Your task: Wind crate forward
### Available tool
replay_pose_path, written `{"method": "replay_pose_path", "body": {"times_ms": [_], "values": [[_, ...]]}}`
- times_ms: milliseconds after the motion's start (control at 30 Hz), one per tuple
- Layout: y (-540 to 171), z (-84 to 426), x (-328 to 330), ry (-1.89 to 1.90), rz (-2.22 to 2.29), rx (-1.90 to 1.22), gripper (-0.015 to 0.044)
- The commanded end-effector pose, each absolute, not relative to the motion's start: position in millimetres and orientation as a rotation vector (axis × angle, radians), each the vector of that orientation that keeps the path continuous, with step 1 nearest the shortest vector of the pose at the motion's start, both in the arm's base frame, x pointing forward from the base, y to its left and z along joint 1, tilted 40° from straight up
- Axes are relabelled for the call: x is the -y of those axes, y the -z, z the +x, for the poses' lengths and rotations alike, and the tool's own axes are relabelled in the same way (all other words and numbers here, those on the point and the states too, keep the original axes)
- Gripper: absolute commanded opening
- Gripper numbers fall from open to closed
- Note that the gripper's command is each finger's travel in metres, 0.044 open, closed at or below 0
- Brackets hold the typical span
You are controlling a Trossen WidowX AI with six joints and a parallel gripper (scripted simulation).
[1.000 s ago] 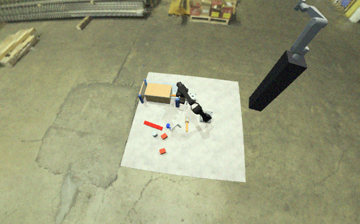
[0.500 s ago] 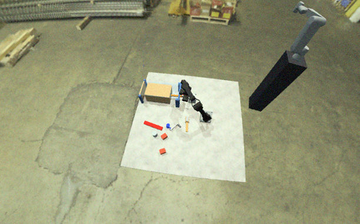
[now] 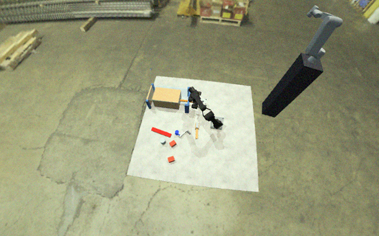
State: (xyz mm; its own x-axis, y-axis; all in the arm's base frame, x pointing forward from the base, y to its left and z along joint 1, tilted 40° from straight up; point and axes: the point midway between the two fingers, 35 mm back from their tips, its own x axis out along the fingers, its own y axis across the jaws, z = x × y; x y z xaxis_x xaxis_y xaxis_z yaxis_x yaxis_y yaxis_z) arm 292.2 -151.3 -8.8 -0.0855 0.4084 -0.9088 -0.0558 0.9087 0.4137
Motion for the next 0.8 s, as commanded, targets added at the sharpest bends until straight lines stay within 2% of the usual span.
{"method": "replay_pose_path", "body": {"times_ms": [0, 767], "values": [[5.3, 292.6, 152.9, -0.331, 0.217, -1.611, 0.0], [5.6, 292.8, 152.3, -0.032, -0.092, -1.589, 0.0]]}}
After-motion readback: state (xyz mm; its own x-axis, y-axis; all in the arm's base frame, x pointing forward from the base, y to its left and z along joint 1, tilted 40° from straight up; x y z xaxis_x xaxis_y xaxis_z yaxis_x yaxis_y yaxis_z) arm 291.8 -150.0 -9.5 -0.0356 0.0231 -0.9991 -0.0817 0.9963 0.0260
